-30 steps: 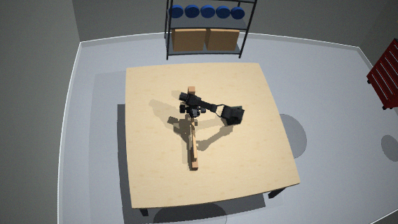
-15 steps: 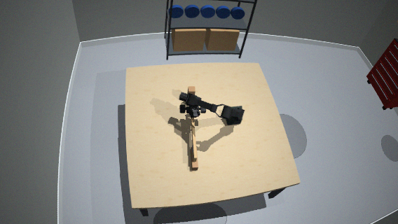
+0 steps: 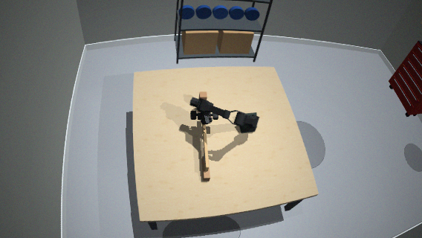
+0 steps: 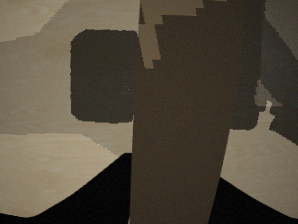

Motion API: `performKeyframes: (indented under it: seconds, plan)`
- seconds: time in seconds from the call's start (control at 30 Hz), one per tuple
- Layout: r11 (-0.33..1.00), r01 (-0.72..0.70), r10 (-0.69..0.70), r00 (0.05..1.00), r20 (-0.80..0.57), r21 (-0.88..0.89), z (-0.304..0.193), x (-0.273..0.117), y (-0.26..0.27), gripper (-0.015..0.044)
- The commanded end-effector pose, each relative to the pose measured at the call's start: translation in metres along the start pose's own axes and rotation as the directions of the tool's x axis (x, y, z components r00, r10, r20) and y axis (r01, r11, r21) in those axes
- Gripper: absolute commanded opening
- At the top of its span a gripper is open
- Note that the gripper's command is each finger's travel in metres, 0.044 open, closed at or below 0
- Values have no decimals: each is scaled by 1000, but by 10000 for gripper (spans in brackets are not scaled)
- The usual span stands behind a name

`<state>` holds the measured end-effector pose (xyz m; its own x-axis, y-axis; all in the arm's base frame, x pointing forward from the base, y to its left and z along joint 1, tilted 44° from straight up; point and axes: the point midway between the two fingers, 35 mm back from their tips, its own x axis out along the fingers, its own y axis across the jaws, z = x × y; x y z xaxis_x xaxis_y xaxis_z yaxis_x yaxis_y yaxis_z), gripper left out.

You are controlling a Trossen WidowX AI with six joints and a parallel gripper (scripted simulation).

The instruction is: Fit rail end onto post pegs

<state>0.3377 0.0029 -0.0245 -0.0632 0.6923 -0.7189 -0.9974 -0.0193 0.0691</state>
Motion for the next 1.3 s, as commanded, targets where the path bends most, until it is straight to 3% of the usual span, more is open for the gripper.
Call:
performKeyframes:
  seconds: [0.0,1.27]
  plan:
    - [1000,10,-10,1000,-1,0,-3,-3,-2,0]
    - [1000,10,-10,1000,-2,0,-14,-2,-2,0]
